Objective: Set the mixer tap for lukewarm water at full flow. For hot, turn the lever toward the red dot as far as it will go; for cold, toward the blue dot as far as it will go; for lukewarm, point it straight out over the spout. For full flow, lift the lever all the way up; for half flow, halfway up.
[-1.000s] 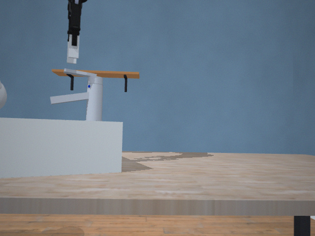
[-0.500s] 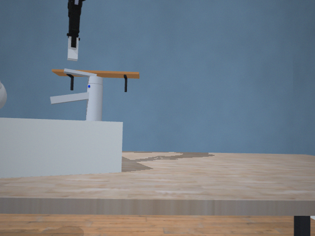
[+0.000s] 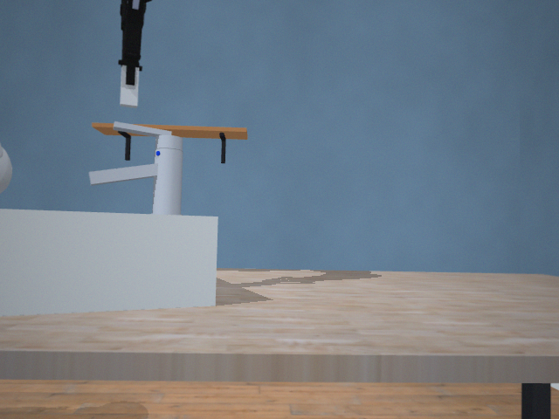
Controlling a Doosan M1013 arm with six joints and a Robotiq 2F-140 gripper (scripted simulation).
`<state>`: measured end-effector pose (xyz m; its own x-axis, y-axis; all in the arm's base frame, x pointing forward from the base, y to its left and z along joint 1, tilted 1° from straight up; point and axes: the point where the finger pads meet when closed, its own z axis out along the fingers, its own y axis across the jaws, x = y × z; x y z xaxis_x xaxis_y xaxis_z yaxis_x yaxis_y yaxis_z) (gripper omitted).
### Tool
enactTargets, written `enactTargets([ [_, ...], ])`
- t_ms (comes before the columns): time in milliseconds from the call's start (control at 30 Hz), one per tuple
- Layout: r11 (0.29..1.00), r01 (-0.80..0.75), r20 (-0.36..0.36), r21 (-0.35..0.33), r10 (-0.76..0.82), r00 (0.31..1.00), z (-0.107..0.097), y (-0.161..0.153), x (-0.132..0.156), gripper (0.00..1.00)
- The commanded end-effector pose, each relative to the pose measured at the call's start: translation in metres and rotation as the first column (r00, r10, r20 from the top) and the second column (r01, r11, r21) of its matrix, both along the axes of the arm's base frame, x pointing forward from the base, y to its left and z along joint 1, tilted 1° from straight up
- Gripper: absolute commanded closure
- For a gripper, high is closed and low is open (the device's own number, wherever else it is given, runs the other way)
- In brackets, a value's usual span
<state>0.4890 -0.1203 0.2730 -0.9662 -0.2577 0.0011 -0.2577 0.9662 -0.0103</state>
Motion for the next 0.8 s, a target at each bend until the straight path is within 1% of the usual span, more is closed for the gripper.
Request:
enactTargets([
  [0,1.0,0.0,0.0,0.0,0.0,1.0,0.0,0.0,0.0,1.0],
  [633,1.0,-0.019,0.0,0.0,0.019,1.0,0.0002,0.0,0.0,1.0],
  [767,0.995,-0.101,-0.001,0.0,0.101,0.995,0.0011,0.0,0.0,1.0],
])
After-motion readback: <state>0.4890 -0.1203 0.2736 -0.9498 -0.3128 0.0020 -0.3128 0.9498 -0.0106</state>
